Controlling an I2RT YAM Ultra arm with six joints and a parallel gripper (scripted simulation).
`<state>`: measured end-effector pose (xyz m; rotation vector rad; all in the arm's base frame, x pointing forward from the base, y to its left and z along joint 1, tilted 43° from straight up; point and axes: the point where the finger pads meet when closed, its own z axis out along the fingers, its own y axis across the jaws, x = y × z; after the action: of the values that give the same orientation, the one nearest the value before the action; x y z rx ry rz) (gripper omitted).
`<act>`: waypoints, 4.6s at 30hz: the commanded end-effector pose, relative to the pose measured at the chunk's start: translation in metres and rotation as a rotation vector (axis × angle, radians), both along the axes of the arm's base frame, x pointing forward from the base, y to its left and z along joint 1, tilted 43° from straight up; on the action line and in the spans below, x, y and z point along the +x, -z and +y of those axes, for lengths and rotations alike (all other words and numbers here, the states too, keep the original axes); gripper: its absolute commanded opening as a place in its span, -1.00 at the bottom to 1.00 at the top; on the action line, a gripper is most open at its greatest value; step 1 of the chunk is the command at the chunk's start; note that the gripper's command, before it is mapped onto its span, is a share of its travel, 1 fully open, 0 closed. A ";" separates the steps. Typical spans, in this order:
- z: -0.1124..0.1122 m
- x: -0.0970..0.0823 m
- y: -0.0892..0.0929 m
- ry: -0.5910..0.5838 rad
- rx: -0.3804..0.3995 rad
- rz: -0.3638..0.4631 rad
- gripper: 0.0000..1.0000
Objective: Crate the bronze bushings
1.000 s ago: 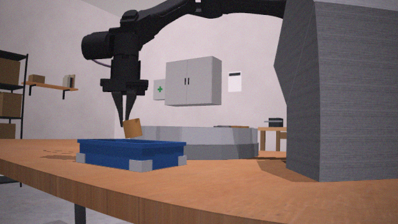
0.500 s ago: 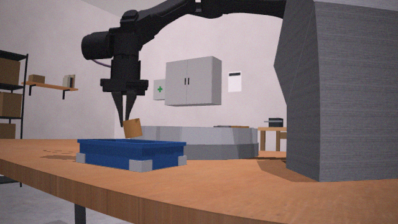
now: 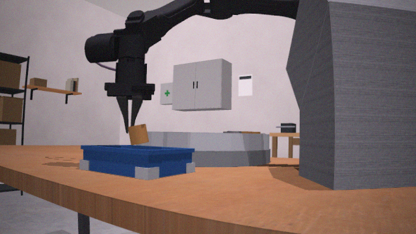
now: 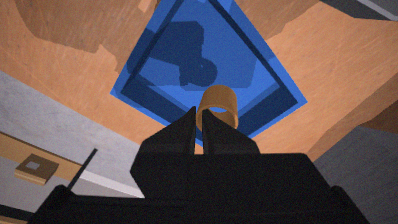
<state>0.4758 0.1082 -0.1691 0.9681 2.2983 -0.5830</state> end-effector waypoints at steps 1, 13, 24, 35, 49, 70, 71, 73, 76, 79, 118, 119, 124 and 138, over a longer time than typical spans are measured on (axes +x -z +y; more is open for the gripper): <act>0.027 0.008 -0.016 -0.043 0.006 -0.042 -1.00; 0.027 0.008 -0.016 -0.043 0.006 -0.042 -1.00; 0.027 0.008 -0.016 -0.043 0.006 -0.042 -1.00; 0.029 0.010 -0.020 -0.038 0.012 -0.052 -1.00; 0.029 0.011 -0.020 -0.038 0.012 -0.052 -1.00; 0.029 0.010 -0.020 -0.038 0.012 -0.052 -1.00; 0.029 0.010 -0.020 -0.038 0.012 -0.052 -1.00; 0.029 0.010 -0.018 -0.039 0.009 -0.048 -1.00; 0.027 0.008 -0.010 -0.044 0.004 -0.038 -1.00; 0.025 0.009 -0.002 -0.049 0.003 -0.037 -1.00; 0.005 0.022 0.020 -0.049 0.004 -0.035 -1.00; 0.005 0.022 0.020 -0.049 0.004 -0.035 -1.00; 0.005 0.022 0.020 -0.049 0.004 -0.036 -1.00; 0.005 0.022 0.020 -0.049 0.004 -0.036 -1.00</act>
<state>0.4889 0.0930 -0.1985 0.9535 2.2976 -0.5775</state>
